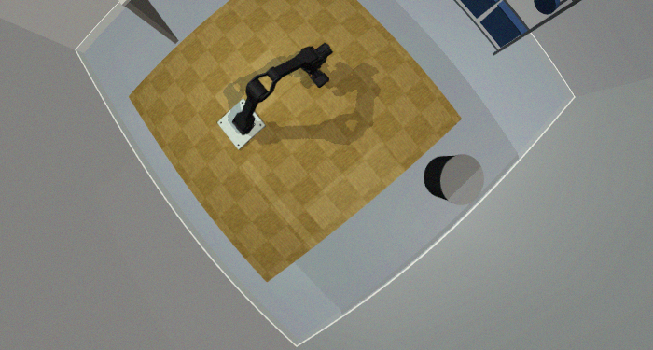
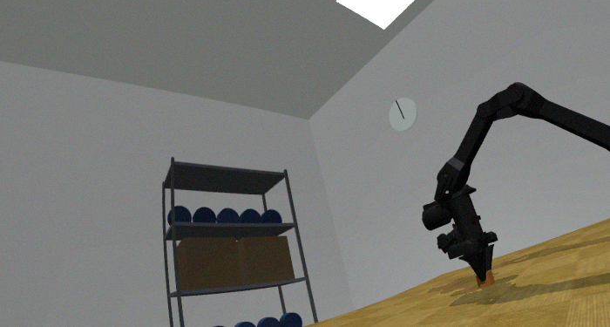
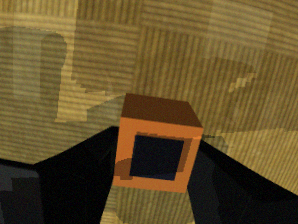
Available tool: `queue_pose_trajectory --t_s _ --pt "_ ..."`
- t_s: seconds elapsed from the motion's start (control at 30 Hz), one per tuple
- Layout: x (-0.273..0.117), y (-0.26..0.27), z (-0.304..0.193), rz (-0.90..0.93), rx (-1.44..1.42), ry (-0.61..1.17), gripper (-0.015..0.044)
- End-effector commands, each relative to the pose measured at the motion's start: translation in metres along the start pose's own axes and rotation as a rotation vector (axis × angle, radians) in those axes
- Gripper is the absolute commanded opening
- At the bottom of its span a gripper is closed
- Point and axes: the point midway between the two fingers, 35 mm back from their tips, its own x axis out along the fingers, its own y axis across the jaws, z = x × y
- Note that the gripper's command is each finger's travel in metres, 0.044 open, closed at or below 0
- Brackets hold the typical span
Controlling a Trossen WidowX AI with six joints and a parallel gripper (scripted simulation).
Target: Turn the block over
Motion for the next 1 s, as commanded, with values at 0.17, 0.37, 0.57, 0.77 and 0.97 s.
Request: queue_pose_trajectory --t_s 0.17,0.37,0.57,0.77,0.97 --pt "-0.003 0.000 0.000 0.000 0.000 -0.001 0.0000" --pt "-0.029 0.000 0.000 0.000 0.000 -0.001 0.0000" --pt "-0.028 0.000 0.001 0.001 0.000 -0.034 0.0000" --pt "-0.024 0.000 0.003 0.002 0.001 -0.117 0.0000" --pt "-0.021 0.000 0.004 0.002 0.001 -0.199 0.0000"
